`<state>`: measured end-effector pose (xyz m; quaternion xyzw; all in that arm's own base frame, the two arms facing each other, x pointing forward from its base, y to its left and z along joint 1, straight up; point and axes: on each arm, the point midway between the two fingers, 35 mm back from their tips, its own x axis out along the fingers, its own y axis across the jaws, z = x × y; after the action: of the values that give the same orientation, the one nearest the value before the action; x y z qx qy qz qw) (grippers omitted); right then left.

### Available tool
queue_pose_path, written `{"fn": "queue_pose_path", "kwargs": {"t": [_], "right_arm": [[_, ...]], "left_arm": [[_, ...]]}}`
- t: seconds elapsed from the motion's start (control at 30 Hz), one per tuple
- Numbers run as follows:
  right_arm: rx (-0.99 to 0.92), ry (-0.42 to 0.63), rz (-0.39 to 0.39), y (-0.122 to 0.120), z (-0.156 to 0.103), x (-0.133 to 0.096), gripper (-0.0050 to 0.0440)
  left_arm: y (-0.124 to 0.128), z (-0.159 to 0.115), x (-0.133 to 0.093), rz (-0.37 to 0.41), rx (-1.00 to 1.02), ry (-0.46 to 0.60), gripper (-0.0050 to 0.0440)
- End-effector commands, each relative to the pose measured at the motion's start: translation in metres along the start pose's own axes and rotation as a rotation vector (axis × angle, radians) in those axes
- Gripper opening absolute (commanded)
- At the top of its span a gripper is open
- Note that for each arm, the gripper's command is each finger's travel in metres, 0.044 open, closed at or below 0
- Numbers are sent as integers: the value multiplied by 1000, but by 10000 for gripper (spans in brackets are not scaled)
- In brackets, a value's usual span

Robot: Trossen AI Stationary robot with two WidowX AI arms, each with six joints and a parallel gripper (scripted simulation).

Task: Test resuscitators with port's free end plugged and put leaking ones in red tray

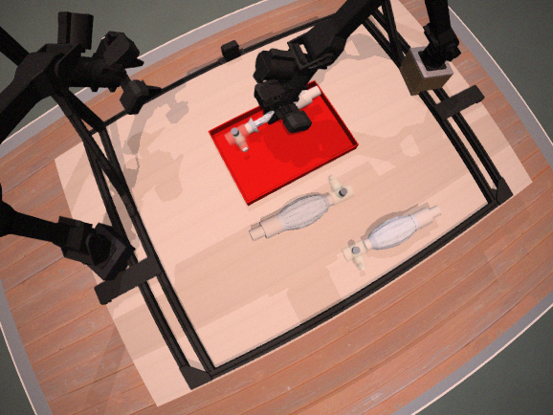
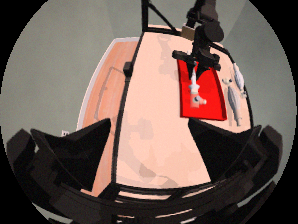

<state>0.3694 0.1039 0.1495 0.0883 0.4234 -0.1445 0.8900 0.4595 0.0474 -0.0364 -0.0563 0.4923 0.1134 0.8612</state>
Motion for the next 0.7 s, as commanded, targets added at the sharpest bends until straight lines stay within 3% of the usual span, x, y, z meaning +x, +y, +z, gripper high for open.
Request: {"fn": "queue_pose_path", "kwargs": {"t": [0.0, 0.67], "right_arm": [[-2, 3, 1, 0, -1, 0, 440], [-2, 2, 1, 0, -1, 0, 440]], "left_arm": [[-1, 5, -1, -4, 1, -12, 0], [-1, 5, 0, 0, 4, 17, 0]]}}
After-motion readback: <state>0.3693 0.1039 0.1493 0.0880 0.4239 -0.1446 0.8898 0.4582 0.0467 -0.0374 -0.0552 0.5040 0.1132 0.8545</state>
